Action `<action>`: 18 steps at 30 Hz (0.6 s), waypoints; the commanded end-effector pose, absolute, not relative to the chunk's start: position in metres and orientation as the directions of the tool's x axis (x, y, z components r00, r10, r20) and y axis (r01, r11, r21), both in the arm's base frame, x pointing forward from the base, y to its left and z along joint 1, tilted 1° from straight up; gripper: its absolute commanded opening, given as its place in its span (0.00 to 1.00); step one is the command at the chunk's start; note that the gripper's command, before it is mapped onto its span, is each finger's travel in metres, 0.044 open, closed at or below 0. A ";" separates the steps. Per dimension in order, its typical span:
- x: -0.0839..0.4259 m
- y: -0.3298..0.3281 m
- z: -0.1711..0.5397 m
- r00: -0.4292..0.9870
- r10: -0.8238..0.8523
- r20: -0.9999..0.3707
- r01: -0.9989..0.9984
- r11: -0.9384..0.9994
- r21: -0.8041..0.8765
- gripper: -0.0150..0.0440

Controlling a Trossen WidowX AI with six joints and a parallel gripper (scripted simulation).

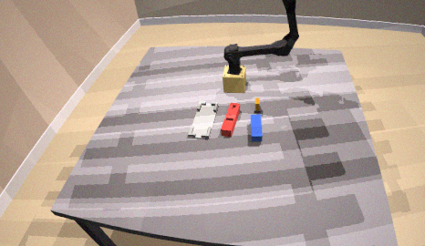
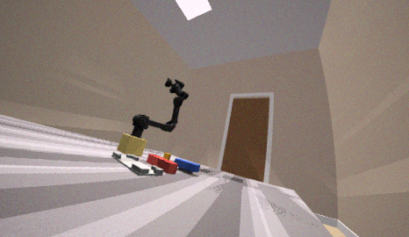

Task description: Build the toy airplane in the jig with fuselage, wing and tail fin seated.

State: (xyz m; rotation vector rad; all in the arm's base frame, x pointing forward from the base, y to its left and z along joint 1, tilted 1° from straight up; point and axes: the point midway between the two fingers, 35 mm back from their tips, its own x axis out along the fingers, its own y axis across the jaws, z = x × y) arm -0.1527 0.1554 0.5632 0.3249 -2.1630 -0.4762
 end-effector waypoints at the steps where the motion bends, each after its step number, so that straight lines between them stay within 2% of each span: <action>1: -0.153 0.155 0.563 -0.585 -0.394 0.709 -0.060 0.893 0.447 0.98; 4: -0.149 0.130 0.570 -0.546 -0.451 0.706 -0.053 0.860 0.508 1.00; 10: -0.118 0.035 0.584 -0.360 -0.653 0.666 0.011 0.711 0.703 1.00; 18: -0.042 -0.079 0.573 -0.041 -0.853 0.520 0.181 0.505 0.844 1.00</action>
